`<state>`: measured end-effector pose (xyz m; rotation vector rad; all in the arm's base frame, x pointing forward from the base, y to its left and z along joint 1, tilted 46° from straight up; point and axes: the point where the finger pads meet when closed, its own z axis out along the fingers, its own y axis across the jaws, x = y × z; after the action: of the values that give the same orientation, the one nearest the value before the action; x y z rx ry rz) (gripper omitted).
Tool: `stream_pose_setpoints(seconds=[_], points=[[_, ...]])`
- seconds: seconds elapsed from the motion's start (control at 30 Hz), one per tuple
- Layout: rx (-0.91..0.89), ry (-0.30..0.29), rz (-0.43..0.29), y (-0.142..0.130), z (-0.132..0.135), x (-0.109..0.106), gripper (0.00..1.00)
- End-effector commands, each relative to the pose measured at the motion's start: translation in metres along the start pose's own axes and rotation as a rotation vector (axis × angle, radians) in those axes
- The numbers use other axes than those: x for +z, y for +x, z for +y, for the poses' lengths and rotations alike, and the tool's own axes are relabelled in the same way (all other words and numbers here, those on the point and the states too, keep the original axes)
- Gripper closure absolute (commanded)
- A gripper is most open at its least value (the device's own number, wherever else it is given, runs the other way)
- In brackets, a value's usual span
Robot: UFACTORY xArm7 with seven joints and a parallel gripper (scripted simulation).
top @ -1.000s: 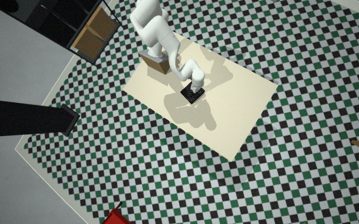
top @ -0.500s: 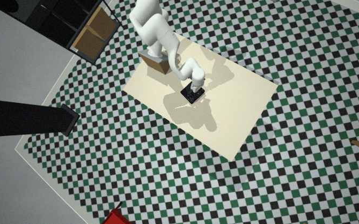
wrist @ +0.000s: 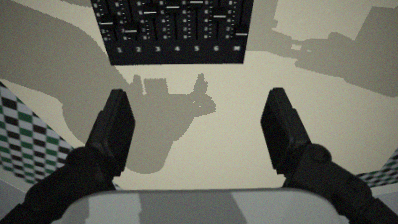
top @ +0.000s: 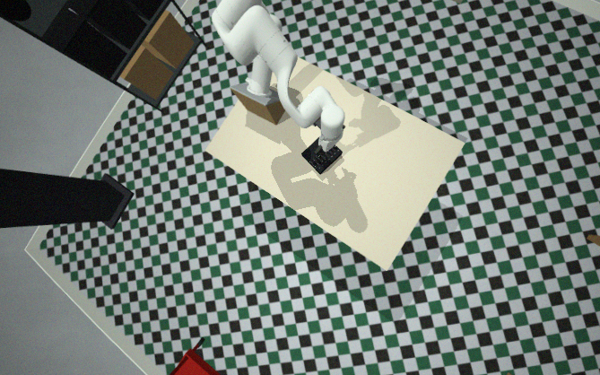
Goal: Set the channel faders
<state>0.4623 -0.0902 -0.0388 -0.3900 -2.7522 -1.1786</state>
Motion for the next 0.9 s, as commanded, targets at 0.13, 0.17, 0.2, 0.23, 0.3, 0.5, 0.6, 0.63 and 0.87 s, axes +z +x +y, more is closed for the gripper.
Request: stream_pose_setpoints(seconds=[0.13,0.17,0.2,0.23,0.3,0.5,0.6,0.63,0.87], points=[[0.000,0.001,-0.003,-0.0007,-0.0002,-0.0143,0.00],[0.000,0.001,-0.003,-0.0007,-0.0002,-0.0148,0.00],[0.000,0.001,-0.003,-0.0007,-0.0002,-0.0149,0.00],[0.000,0.001,-0.003,-0.0007,-0.0002,-0.0150,0.00],[0.000,0.001,-0.003,-0.0007,-0.0002,-0.0150,0.00],[0.000,0.001,-0.003,-0.0007,-0.0002,-0.0150,0.00],[0.000,0.001,-0.003,-0.0007,-0.0002,-0.0150,0.00],[0.000,0.001,-0.003,-0.0007,-0.0002,-0.0150,0.00],[0.000,0.001,-0.003,-0.0007,-0.0002,-0.0150,0.00]])
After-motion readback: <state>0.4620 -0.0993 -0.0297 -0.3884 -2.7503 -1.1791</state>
